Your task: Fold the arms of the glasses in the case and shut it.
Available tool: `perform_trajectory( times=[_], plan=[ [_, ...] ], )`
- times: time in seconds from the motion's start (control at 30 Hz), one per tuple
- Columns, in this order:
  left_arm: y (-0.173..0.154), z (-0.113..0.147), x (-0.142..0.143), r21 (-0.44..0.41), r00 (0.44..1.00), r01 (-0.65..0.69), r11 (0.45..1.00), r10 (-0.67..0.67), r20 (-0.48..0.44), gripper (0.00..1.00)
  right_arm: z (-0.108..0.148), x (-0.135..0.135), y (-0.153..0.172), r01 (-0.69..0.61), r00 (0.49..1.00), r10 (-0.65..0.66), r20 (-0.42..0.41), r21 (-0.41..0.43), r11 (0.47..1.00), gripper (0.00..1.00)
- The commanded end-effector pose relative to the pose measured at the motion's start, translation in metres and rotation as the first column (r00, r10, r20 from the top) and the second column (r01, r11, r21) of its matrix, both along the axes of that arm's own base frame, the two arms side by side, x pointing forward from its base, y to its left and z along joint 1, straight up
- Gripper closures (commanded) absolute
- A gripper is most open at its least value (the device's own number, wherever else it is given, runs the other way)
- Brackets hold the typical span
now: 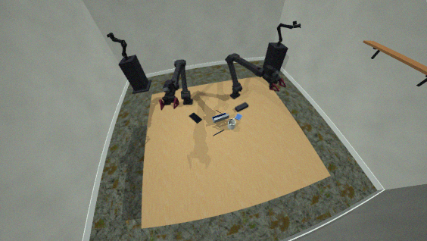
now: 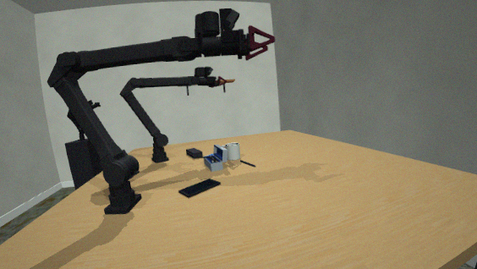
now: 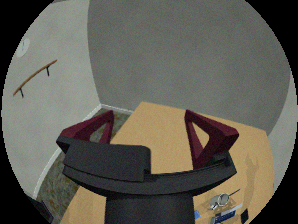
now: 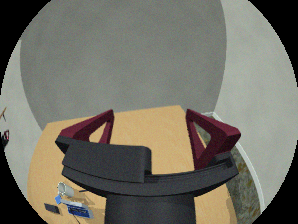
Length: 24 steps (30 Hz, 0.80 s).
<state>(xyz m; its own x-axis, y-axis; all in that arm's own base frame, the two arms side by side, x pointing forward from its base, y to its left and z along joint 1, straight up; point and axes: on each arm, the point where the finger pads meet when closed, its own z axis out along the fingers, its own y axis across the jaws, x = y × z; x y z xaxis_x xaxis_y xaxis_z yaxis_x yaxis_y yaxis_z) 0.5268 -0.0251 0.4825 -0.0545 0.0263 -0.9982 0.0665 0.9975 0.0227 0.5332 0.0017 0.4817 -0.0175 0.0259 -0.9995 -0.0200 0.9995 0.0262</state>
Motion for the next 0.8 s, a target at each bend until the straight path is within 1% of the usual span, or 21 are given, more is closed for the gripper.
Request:
perform_trajectory(
  times=[0.0, 0.07, 0.1, 0.17, 0.2, 0.23, 0.27, 0.3, 0.33, 0.37, 0.4, 0.43, 0.47, 0.53, 0.6, 0.67, 0.73, 0.77],
  plan=[
    [0.019, 0.021, -0.010, -0.044, 0.996, -0.043, 0.998, 0.046, 0.074, 0.00, 0.025, -0.017, 0.006, 0.000, 0.999, 0.001, 0.040, -0.040, 0.999, 0.00],
    [0.023, 0.024, -0.012, -0.049, 0.994, -0.056, 0.997, 0.060, 0.088, 0.00, 0.032, -0.020, 0.005, 0.007, 0.999, -0.005, 0.051, -0.043, 0.999, 0.00],
    [0.025, 0.023, -0.013, -0.050, 0.994, -0.063, 0.997, 0.067, 0.091, 0.00, 0.028, -0.021, 0.004, 0.009, 0.999, -0.007, 0.045, -0.045, 0.999, 0.00],
    [0.025, 0.023, -0.013, -0.050, 0.994, -0.063, 0.997, 0.067, 0.091, 0.00, 0.028, -0.021, 0.004, 0.009, 0.999, -0.007, 0.045, -0.045, 0.999, 0.00],
    [0.025, 0.035, -0.010, -0.052, 0.992, -0.062, 0.997, 0.068, 0.108, 0.00, 0.031, -0.016, -0.001, 0.021, 0.999, -0.019, 0.049, -0.045, 0.999, 0.00],
    [0.031, 0.011, -0.007, -0.046, 0.994, -0.078, 0.996, 0.081, 0.071, 0.00, 0.005, -0.008, 0.001, 0.017, 1.000, -0.017, -0.002, -0.043, 0.999, 0.00],
    [0.032, 0.014, -0.009, -0.046, 0.994, -0.080, 0.996, 0.083, 0.077, 0.00, 0.005, -0.008, 0.001, 0.017, 1.000, -0.017, -0.002, -0.042, 0.999, 0.00],
    [0.028, 0.015, -0.004, -0.029, 0.995, -0.073, 0.997, 0.075, 0.071, 0.00, 0.004, -0.007, 0.000, 0.019, 1.000, -0.019, -0.004, -0.032, 0.999, 0.00],
    [0.031, 0.033, -0.015, -0.020, 0.992, -0.079, 0.997, 0.081, 0.101, 0.00, 0.038, -0.011, 0.001, 0.019, 0.997, -0.018, 0.070, -0.015, 1.000, 0.00],
    [0.033, 0.035, -0.016, -0.012, 0.991, -0.082, 0.997, 0.083, 0.101, 0.00, 0.069, -0.027, 0.002, 0.014, 0.991, -0.013, 0.131, -0.008, 1.000, 0.00],
    [0.033, 0.035, -0.016, -0.013, 0.991, -0.083, 0.996, 0.083, 0.101, 0.00, 0.070, -0.027, 0.002, 0.014, 0.991, -0.013, 0.132, -0.008, 1.000, 0.00],
    [0.033, 0.033, -0.016, -0.015, 0.992, -0.083, 0.996, 0.084, 0.096, 0.04, 0.070, -0.027, 0.002, 0.014, 0.991, -0.013, 0.133, -0.009, 1.000, 0.00],
    [0.033, 0.031, -0.015, -0.015, 0.992, -0.083, 0.996, 0.084, 0.092, 0.04, 0.070, -0.027, 0.002, 0.015, 0.991, -0.013, 0.132, -0.012, 1.000, 0.00],
    [0.031, 0.022, -0.012, -0.015, 0.994, -0.079, 0.997, 0.080, 0.073, 0.04, 0.051, -0.011, 0.002, 0.015, 0.996, -0.013, 0.093, -0.015, 1.000, 0.00],
    [0.024, 0.014, -0.009, -0.014, 0.996, -0.065, 0.998, 0.066, 0.056, 0.04, 0.046, -0.010, 0.002, 0.015, 0.997, -0.014, 0.080, -0.017, 1.000, 0.00],
    [0.020, 0.012, -0.007, -0.015, 0.996, -0.058, 0.998, 0.059, 0.061, 0.04, 0.045, -0.010, 0.002, 0.016, 0.997, -0.014, 0.076, -0.019, 1.000, 0.00],
    [0.020, 0.012, -0.007, -0.015, 0.996, -0.058, 0.998, 0.059, 0.061, 0.04, 0.045, -0.010, 0.002, 0.016, 0.997, -0.014, 0.076, -0.019, 1.000, 0.00],
    [0.024, 0.026, -0.008, -0.023, 0.994, -0.066, 0.998, 0.068, 0.084, 0.04, 0.042, -0.015, -0.001, 0.020, 0.997, -0.018, 0.073, -0.022, 1.000, 0.00]
  ],
)
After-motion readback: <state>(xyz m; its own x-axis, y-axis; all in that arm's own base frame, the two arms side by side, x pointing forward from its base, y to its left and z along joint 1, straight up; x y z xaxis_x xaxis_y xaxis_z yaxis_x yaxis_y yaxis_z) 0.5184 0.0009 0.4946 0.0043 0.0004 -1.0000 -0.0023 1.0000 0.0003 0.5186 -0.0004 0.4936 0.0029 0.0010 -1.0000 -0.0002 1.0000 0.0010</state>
